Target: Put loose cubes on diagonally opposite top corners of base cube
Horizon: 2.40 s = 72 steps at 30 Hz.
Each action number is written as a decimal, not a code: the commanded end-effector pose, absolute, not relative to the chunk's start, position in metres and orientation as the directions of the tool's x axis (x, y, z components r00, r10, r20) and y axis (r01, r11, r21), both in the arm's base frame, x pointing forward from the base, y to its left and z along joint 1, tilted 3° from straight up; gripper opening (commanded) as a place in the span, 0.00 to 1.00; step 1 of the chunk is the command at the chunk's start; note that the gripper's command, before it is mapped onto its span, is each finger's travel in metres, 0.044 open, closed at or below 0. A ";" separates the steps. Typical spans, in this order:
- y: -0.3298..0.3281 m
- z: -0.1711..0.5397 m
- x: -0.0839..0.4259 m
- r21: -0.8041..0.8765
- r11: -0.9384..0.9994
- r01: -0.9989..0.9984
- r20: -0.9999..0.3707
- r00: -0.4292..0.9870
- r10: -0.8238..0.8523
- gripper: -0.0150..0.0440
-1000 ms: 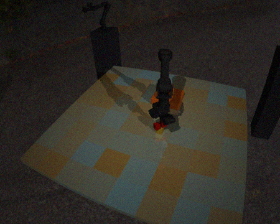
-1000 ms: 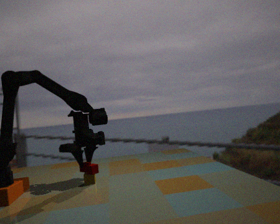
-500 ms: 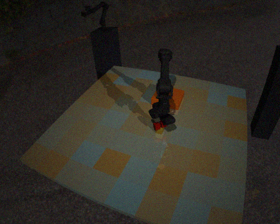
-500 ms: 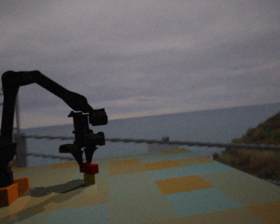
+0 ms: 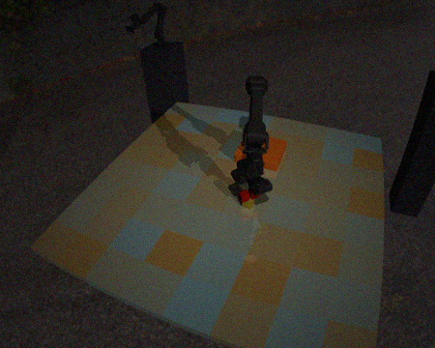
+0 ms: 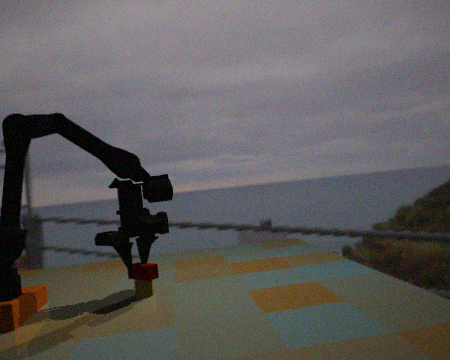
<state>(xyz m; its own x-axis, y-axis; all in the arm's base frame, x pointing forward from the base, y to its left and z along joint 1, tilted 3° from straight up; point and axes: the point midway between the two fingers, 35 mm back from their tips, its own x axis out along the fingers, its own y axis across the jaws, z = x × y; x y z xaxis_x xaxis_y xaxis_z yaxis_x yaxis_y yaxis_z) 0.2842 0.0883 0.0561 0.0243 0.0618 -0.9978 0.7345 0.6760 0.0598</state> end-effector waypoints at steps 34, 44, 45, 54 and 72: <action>0.085 0.112 0.283 0.060 0.676 0.734 -0.998 0.024 0.062 0.60; 0.084 0.120 0.282 0.055 0.672 0.739 -0.998 0.020 0.060 0.69; 0.086 0.117 0.281 0.054 0.672 0.739 -0.998 0.018 0.060 0.74; 0.184 0.127 0.251 0.058 0.671 0.739 -0.997 0.015 0.070 0.93; 0.186 0.127 0.250 0.058 0.671 0.739 -0.997 0.015 0.070 0.93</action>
